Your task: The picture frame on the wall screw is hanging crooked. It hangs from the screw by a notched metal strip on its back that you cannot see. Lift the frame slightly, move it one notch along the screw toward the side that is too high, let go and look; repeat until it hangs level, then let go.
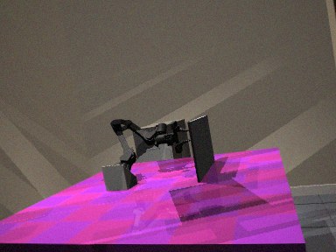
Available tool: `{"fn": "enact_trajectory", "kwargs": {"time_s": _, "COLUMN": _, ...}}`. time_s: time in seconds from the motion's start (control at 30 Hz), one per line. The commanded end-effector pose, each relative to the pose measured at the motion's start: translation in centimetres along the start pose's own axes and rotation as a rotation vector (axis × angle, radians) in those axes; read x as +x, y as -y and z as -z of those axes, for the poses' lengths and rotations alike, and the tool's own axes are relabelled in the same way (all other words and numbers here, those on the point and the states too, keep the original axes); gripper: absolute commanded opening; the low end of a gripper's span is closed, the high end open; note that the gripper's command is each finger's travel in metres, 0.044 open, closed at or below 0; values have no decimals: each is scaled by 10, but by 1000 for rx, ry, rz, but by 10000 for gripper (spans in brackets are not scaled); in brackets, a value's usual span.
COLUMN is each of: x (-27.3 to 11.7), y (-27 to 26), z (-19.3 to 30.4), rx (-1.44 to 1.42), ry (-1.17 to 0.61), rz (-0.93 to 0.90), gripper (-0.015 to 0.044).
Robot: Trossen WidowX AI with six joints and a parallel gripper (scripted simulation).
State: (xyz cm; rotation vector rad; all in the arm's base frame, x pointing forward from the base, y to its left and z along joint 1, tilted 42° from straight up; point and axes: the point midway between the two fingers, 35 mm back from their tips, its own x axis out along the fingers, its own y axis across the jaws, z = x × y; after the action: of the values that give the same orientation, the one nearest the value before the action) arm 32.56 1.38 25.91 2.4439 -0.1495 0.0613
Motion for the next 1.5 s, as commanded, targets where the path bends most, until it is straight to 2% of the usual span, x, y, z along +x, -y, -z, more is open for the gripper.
{"fn": "enact_trajectory", "kwargs": {"time_s": 0.0, "x": 5, "y": 1, "z": 1, "rx": 4, "ry": -1, "rz": 3, "gripper": 260}}
{"fn": "enact_trajectory", "kwargs": {"time_s": 0.67, "x": 37, "y": 1, "z": 0, "rx": 4, "ry": -2, "rz": 3, "gripper": 260}}
{"fn": "enact_trajectory", "kwargs": {"time_s": 1.47, "x": 38, "y": 1, "z": 0, "rx": 4, "ry": -2, "rz": 3, "gripper": 260}}
